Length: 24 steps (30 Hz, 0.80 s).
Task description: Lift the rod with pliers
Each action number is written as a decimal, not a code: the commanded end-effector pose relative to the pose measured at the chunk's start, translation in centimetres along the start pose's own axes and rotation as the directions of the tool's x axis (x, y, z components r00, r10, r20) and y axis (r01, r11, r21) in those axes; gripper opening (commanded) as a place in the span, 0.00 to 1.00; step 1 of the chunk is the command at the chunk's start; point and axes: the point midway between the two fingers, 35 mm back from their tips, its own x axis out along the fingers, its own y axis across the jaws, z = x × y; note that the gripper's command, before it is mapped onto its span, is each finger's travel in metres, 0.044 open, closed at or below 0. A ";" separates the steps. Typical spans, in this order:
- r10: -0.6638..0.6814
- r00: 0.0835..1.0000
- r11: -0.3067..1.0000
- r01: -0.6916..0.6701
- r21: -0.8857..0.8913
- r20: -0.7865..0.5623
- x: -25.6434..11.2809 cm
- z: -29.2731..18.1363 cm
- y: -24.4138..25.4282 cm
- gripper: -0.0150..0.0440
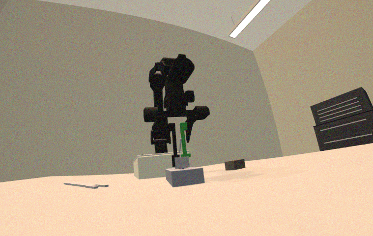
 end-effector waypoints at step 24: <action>0.000 1.000 1.000 0.000 0.005 0.001 -0.5 0.1 0.2 0.43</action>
